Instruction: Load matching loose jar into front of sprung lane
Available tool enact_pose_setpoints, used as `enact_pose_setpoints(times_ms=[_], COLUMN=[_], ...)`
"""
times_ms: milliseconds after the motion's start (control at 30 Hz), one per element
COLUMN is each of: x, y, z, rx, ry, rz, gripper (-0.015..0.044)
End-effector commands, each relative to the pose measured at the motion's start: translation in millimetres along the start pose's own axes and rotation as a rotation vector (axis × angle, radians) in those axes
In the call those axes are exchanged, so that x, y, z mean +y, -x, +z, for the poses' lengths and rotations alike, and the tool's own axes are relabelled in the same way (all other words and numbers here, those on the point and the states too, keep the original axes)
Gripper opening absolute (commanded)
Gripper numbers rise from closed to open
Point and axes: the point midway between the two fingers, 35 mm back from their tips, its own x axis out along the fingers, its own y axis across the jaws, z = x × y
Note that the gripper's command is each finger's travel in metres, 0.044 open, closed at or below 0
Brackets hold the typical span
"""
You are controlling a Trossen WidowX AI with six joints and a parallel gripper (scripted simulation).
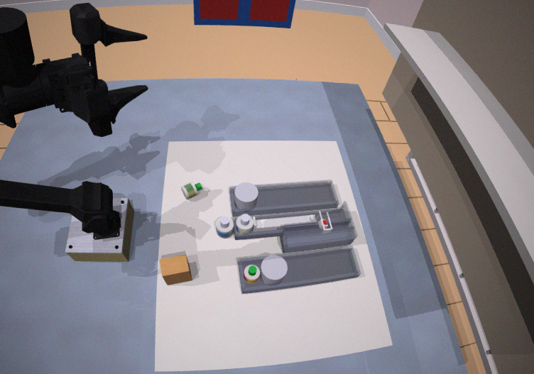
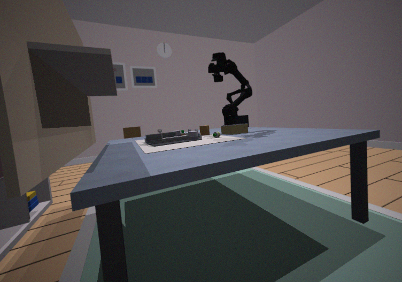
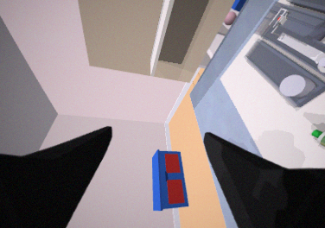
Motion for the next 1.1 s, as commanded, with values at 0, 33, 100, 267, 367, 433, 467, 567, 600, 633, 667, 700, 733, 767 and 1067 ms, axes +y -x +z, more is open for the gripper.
enact_pose_setpoints(times_ms=[0,33,100,267,367,433,467,567,600,633,667,700,733,767,1067], x=[0,-2,-8,-44,-81,-109,-123,-168,-183,-199,-213,-228,-242,-257,-303], y=[-1,-5,-19,-70,-102,-121,-128,-147,-152,-156,-158,-159,-160,-160,-160], z=[1,2,9,34,49,57,60,68,69,71,73,76,78,79,85], rx=[-0.001,-0.002,-0.007,0.003,0.047,0.095,0.124,0.232,0.275,0.322,0.366,0.415,0.468,0.524,0.741], ry=[0.003,0.012,0.049,0.191,0.287,0.351,0.383,0.478,0.509,0.539,0.572,0.604,0.635,0.666,0.757], rz=[-0.004,-0.016,-0.063,-0.269,-0.448,-0.566,-0.624,-0.791,-0.845,-0.896,-0.945,-0.992,-1.037,-1.081,-1.206], gripper=[0.0426,0.044,0.044,0.044,0.044,0.044,0.044,0.044,0.044,0.044,0.044,0.044,0.044,0.044,0.044])
